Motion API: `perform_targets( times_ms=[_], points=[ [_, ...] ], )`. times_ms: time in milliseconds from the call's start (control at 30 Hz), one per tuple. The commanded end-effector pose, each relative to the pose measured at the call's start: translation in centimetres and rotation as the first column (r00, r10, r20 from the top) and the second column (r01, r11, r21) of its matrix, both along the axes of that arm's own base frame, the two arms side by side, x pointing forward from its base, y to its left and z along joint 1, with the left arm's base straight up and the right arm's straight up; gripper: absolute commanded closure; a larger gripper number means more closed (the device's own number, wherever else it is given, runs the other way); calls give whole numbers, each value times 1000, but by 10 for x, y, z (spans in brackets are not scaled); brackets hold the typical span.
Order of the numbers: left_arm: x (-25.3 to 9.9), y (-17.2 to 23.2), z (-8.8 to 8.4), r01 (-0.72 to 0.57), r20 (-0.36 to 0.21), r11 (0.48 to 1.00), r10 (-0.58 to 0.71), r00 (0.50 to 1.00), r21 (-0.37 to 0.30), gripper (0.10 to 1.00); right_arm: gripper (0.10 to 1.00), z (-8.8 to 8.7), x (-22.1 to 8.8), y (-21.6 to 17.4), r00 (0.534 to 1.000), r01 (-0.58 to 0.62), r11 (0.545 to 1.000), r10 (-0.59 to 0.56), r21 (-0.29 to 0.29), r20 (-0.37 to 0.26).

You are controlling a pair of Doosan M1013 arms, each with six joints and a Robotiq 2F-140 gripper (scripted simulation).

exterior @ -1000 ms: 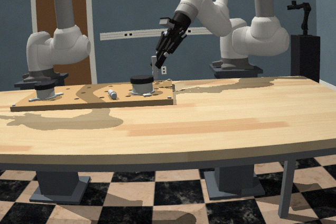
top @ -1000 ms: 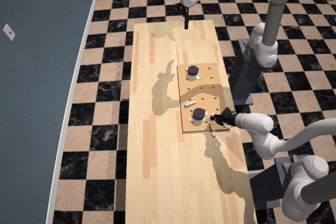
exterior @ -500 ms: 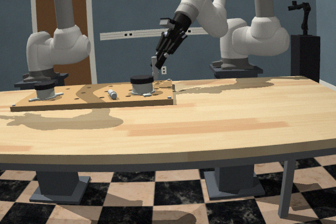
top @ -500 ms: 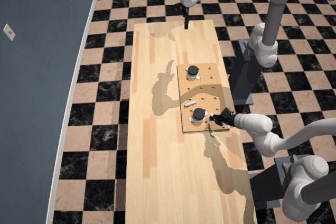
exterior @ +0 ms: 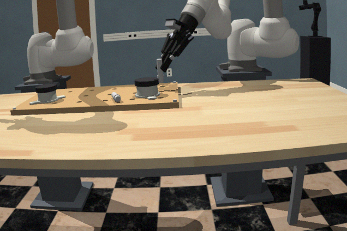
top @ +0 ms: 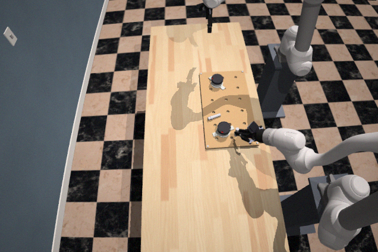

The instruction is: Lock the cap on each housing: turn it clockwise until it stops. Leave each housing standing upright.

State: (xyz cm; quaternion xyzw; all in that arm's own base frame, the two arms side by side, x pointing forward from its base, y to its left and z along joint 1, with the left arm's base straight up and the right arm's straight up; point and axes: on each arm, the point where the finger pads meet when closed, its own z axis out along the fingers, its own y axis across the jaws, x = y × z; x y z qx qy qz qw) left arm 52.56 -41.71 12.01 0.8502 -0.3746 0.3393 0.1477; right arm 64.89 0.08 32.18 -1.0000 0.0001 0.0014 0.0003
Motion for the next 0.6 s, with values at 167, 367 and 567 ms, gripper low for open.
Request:
perform_targets(
  times_ms=[167, 367, 567],
  points=[
    [5, 0, -1, -2, 9, 1000, 2, 1000, -7, 999, 98, 1, 0, 0, 1000, 0, 1000, 0, 0, 1],
    [8, 1, -1, -4, 13, 1000, 4, 1000, -9, 999, 98, 1, 0, 0, 1000, 0, 1000, 0, 0, 1],
    [11, 1, -2, -5, 16, 1000, 5, 1000, -10, 999, 98, 1, 0, 0, 1000, 0, 1000, 0, 0, 1]
  ],
)
